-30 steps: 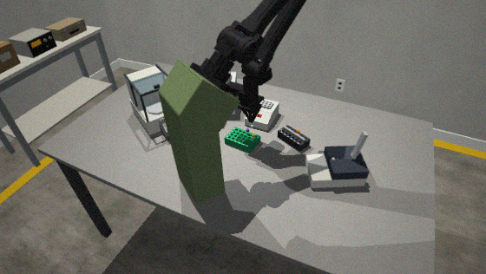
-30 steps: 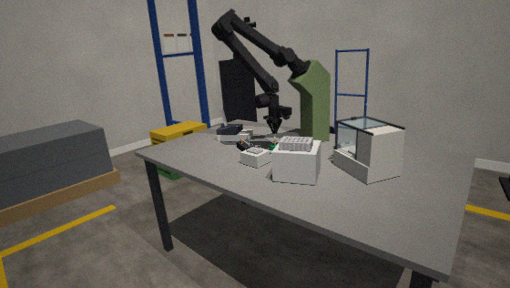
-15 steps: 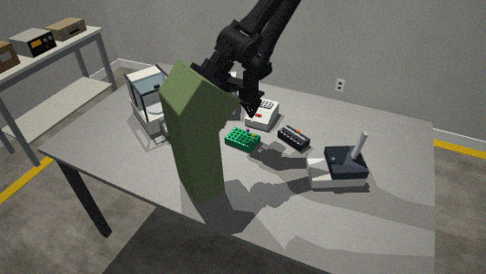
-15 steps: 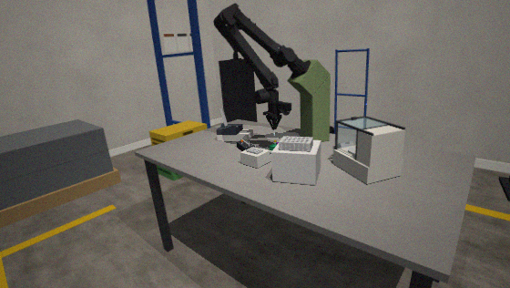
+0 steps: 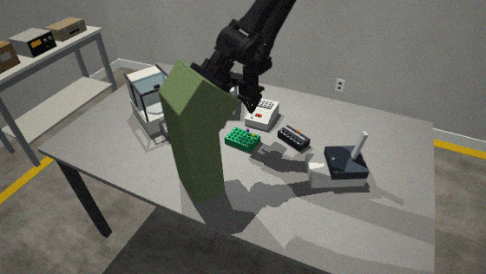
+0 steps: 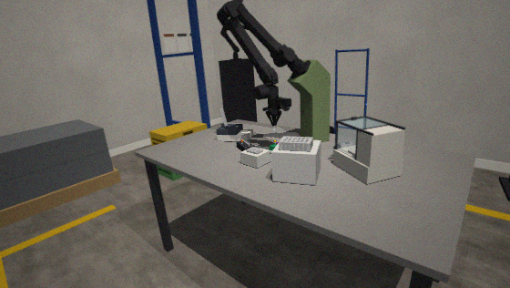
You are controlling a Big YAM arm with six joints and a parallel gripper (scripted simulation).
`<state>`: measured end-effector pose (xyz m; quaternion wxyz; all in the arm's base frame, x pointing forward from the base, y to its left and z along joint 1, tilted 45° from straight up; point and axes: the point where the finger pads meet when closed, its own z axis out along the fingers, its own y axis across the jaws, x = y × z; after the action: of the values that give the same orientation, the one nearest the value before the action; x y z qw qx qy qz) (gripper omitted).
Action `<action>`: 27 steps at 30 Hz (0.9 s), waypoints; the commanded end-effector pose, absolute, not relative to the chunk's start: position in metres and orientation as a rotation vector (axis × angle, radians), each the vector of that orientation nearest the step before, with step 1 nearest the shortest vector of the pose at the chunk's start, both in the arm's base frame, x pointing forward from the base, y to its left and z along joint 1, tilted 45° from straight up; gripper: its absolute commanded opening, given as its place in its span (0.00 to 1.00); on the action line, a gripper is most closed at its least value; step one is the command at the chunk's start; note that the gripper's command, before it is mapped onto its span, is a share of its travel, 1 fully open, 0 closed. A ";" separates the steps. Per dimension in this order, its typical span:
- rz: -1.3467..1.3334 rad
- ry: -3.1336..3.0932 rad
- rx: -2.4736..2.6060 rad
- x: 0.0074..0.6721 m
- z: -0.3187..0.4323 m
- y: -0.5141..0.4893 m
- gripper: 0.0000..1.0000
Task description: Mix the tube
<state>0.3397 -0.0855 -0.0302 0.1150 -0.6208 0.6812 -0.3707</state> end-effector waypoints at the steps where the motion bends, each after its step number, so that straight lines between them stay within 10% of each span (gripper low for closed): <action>1: -1.059 2.011 -1.829 0.320 -0.030 -0.078 0.09; 27: -1.067 2.006 -1.821 0.304 -0.003 -0.066 0.09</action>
<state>0.3161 -0.0701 0.0000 0.1171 -0.6206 0.6803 -0.3720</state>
